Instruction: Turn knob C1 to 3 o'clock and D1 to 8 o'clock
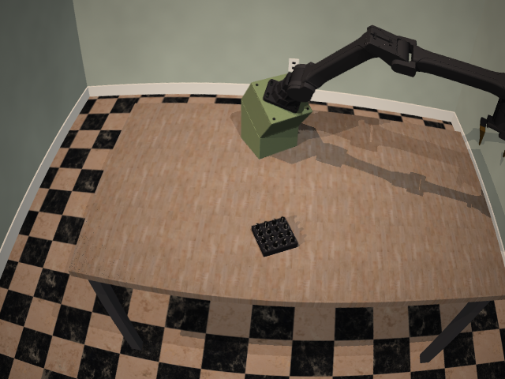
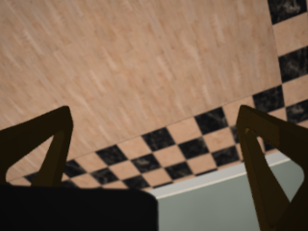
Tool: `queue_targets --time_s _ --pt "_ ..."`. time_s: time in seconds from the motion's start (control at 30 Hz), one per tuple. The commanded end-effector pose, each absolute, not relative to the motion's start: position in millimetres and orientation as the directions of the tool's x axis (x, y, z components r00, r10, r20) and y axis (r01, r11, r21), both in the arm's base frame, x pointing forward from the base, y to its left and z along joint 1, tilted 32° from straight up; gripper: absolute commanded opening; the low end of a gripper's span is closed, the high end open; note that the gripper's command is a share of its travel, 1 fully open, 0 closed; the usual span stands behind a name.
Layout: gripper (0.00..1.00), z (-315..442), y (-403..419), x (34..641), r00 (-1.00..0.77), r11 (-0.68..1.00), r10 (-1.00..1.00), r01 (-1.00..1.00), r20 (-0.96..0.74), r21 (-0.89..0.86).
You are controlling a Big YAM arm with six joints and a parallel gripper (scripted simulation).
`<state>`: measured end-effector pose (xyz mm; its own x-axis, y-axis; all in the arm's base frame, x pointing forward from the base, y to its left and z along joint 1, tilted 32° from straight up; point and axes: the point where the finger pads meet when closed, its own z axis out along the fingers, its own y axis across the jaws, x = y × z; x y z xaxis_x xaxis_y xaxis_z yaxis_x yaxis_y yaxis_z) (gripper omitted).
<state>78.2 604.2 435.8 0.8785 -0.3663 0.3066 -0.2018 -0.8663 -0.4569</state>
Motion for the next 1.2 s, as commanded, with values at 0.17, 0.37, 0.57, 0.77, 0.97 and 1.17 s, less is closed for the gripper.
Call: queue_targets --time_s 0.17,0.37,0.57,0.77,0.97,1.17 --pt "1.0 443 602 76 0.88 -0.861 -0.368 -0.199 0.302 -0.469" --pt "1.0 443 602 76 0.88 -0.861 -0.368 -0.199 0.302 -0.469" --pt "1.0 494 591 64 0.888 -0.81 -0.379 -0.183 0.26 -0.557" --pt "1.0 494 591 64 0.888 -0.81 -0.379 -0.183 0.26 -0.557" --pt "1.0 490 594 64 0.888 -0.814 -0.377 -0.183 0.262 -0.552" --pt "1.0 490 593 75 0.88 -0.802 -0.403 -0.207 0.251 -0.56"
